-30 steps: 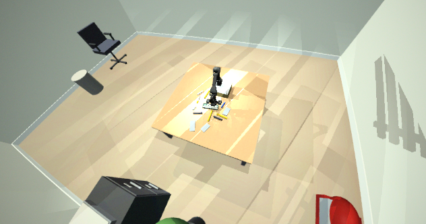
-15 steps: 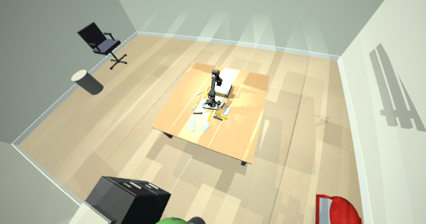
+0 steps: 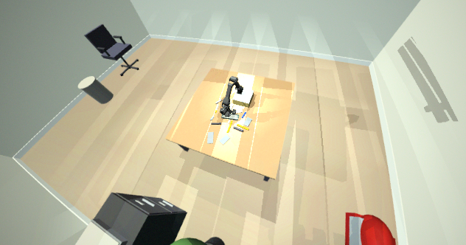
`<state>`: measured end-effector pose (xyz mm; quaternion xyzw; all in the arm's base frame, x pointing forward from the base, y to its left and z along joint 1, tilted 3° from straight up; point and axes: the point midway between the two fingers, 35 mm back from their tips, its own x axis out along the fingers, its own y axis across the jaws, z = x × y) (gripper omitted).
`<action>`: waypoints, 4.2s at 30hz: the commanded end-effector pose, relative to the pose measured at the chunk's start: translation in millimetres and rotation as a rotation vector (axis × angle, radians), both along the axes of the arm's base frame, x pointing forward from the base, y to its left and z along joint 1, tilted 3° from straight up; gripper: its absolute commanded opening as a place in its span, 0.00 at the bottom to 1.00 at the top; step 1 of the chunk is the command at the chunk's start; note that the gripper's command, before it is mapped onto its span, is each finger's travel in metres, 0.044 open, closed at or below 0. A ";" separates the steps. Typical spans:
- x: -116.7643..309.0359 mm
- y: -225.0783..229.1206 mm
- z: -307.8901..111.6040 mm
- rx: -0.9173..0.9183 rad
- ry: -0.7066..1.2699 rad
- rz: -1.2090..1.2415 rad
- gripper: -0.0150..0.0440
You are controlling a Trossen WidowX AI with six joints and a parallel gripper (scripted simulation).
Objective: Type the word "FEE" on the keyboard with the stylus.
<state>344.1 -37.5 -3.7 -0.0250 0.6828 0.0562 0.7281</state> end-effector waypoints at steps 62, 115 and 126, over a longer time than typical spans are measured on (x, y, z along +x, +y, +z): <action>-39.0 46.1 61.2 0.005 -0.013 -0.024 0.30; -68.5 167.6 24.5 0.569 -0.192 2.729 0.51; -69.9 168.1 22.1 0.569 -0.192 2.729 0.51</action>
